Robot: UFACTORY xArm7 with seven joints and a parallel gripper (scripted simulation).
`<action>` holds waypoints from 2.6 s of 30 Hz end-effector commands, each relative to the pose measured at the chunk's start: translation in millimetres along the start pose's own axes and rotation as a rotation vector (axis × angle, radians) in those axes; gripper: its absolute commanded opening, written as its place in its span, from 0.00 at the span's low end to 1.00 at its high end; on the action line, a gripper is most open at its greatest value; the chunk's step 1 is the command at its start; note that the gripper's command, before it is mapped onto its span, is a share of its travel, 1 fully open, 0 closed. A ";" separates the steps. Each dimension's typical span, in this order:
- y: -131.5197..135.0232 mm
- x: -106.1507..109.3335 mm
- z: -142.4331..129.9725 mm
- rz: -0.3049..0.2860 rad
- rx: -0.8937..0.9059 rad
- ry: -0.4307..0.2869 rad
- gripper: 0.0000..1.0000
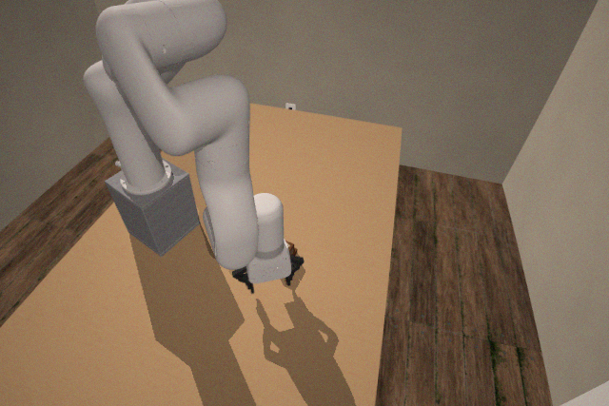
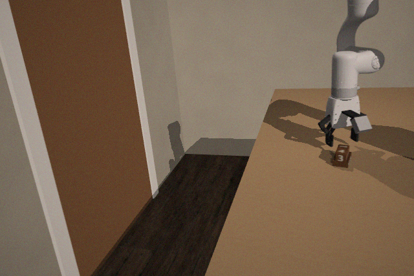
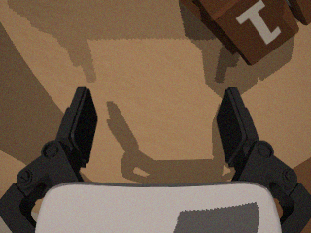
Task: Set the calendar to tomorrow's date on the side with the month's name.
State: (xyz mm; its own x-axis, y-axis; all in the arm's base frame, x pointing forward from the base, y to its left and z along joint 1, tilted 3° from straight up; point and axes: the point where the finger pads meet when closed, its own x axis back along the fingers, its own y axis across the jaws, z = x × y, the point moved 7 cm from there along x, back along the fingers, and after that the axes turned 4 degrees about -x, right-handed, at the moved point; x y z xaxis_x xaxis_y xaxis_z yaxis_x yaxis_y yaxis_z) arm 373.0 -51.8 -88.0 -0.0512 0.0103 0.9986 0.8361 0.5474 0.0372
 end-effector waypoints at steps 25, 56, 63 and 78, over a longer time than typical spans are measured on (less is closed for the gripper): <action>0.7 28.6 -0.7 -0.002 0.000 -0.002 1.00; 43.8 38.5 33.2 -0.002 0.000 -0.002 1.00; 47.6 38.6 36.2 -0.002 0.000 -0.002 1.00; 79.6 38.6 61.3 -0.002 0.000 -0.002 1.00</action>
State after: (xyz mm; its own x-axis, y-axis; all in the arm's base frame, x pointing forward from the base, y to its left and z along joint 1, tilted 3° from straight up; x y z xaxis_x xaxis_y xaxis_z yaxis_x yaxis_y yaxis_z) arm 401.1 37.3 -49.8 -0.0501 0.0123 0.9987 0.8378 0.5448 0.0353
